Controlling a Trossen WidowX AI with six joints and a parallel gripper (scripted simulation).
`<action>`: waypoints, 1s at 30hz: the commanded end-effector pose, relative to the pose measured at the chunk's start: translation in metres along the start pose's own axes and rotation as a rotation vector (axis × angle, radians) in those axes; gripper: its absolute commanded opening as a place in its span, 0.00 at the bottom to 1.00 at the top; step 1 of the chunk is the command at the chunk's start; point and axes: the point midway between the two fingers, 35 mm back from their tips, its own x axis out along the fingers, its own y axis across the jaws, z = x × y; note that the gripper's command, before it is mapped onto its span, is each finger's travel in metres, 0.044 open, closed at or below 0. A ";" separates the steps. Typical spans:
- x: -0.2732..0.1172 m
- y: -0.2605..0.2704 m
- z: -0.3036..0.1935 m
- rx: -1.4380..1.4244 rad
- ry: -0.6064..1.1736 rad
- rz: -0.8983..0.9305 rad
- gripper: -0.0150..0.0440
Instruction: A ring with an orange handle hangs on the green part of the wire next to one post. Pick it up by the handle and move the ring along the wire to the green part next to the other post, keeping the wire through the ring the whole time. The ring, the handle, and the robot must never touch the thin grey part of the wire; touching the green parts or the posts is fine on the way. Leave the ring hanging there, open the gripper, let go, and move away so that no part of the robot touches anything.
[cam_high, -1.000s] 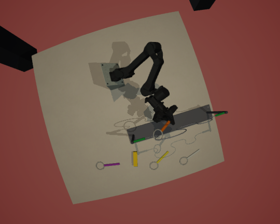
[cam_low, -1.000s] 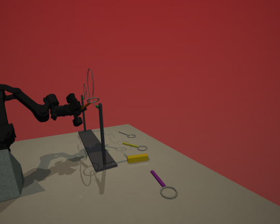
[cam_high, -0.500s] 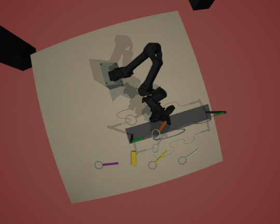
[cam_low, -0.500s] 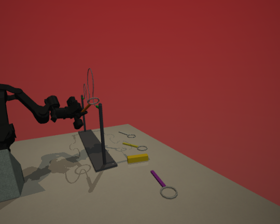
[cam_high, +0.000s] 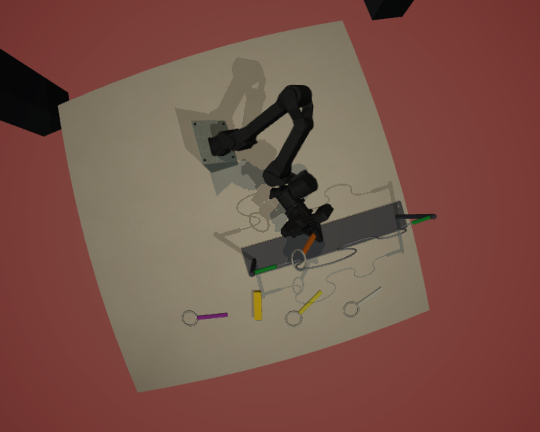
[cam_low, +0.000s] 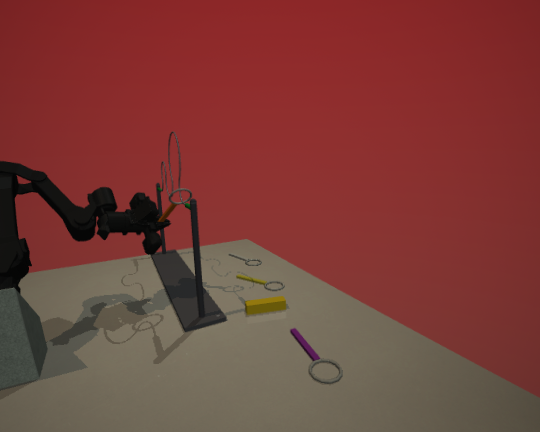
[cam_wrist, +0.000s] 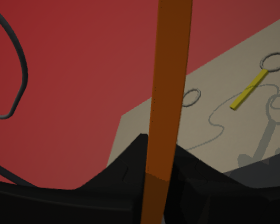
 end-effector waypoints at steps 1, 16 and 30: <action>-0.002 -0.012 0.000 -0.037 0.008 -0.032 0.00; -0.005 -0.032 0.002 -0.153 0.023 -0.084 0.00; -0.010 -0.051 0.006 -0.269 0.039 -0.137 0.00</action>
